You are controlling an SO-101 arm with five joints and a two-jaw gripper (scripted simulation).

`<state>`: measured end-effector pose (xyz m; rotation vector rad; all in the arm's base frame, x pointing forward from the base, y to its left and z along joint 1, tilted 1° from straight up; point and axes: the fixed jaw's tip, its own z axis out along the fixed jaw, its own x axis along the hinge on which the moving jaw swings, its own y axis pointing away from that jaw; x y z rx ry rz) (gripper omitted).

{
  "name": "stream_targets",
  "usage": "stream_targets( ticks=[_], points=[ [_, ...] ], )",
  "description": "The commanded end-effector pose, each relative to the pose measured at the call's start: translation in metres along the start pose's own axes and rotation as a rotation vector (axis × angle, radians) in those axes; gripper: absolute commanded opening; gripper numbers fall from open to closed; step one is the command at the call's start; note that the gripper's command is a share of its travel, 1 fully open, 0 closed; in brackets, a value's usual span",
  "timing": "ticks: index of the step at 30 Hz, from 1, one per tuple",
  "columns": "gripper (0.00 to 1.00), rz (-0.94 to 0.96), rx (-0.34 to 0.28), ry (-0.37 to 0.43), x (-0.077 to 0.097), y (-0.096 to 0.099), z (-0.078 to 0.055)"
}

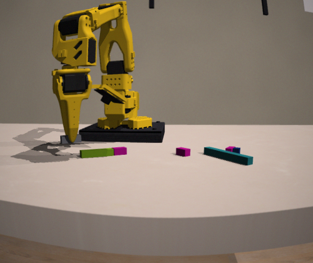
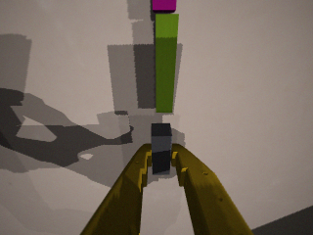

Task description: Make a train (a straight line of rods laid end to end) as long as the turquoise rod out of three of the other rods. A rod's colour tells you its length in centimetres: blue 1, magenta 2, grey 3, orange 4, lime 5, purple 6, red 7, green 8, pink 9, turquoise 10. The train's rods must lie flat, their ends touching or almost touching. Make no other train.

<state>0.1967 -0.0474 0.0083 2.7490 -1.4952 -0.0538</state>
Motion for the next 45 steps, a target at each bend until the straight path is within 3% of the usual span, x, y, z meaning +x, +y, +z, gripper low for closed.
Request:
stream_targets(
  ticks=[1, 15, 16, 45],
  points=[
    [0.0, -0.001, 0.008, 0.006, 0.0009, 0.0018, -0.0015],
    [0.0, -0.001, 0.008, 0.006, 0.0009, 0.0018, -0.0015],
    [0.0, 0.0, 0.035, 0.034, 0.0061, 0.002, -0.0088],
    [0.0, 0.0, 0.035, 0.034, 0.0064, 0.0017, -0.0036]
  ],
)
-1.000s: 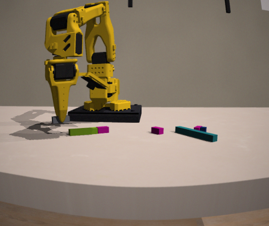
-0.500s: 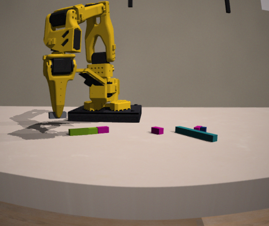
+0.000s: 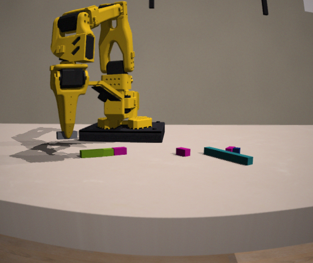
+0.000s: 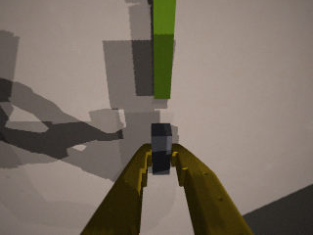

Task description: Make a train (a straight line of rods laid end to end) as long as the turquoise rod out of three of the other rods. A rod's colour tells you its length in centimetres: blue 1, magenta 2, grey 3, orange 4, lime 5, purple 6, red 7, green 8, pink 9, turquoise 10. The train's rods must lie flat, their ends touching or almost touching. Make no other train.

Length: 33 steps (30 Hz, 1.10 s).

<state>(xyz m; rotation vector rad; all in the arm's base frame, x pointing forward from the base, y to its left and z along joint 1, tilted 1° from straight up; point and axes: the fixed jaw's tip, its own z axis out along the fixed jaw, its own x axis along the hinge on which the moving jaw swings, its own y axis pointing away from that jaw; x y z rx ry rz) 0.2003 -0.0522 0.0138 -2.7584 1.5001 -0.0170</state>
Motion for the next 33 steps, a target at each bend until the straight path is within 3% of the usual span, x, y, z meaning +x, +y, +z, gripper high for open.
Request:
stream_targets(
  ticks=[1, 21, 22, 33],
  points=[
    [0.0, 0.0, 0.002, 0.0, 0.001, 0.002, 0.003],
    [0.0, 0.0, 0.002, 0.0, 0.0, 0.002, 0.017],
    [0.0, 0.0, -0.024, -0.027, -0.003, 0.005, 0.024],
    [0.0, 0.0, -0.024, -0.027, -0.003, 0.005, 0.024]
  ],
)
